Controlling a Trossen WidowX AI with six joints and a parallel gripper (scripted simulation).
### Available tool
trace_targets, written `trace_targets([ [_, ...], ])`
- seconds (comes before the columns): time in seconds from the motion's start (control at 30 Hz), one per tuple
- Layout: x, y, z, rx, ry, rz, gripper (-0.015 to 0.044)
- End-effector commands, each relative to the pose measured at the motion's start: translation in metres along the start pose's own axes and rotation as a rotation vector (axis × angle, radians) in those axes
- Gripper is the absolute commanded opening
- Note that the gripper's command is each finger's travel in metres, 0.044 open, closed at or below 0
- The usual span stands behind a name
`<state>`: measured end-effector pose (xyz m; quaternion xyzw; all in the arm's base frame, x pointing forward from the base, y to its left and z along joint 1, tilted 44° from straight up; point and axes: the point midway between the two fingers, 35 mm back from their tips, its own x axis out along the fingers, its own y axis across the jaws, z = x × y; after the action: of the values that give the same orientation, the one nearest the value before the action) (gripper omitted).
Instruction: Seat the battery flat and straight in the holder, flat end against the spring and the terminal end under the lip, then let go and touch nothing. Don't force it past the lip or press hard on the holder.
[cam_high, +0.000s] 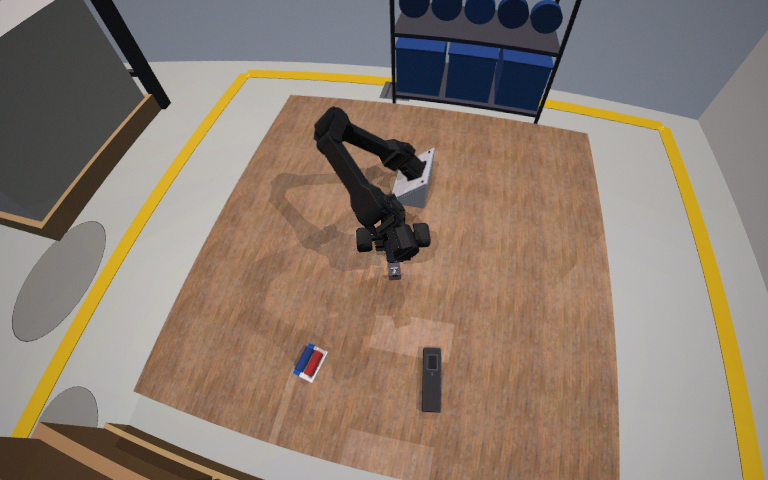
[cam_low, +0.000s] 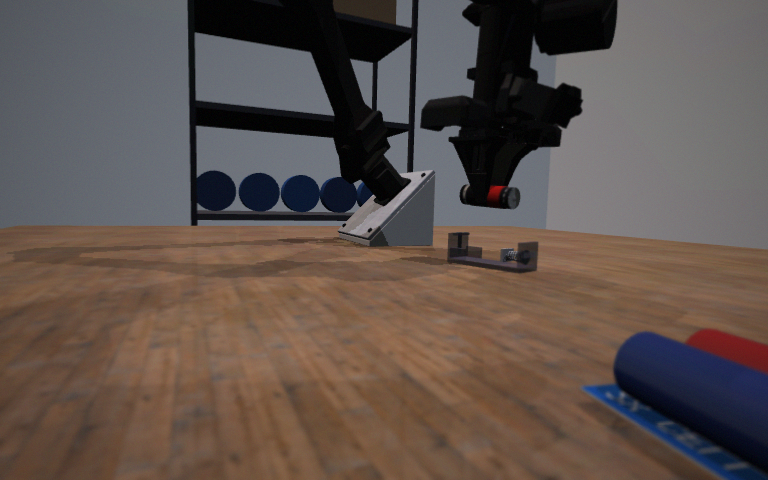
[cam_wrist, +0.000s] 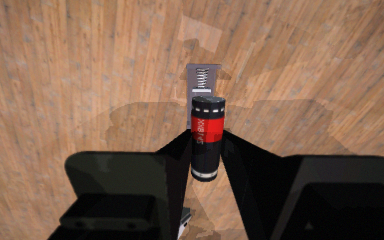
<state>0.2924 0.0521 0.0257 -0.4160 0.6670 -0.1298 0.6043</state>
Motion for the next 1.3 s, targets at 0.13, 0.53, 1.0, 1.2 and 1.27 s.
trace_targets([
  [0.13,0.021,0.0,-0.002,0.004,0.131,0.0,0.0082],
  [0.53,0.033,0.0,-0.003,0.0,0.226,0.0,0.0082],
  [1.0,0.039,0.0,0.001,-0.001,0.317,0.002,0.0082],
  [1.2,0.041,0.0,0.003,-0.001,0.356,0.002,0.0082],
  [1.27,0.042,0.0,0.003,-0.001,0.368,0.002,0.0082],
])
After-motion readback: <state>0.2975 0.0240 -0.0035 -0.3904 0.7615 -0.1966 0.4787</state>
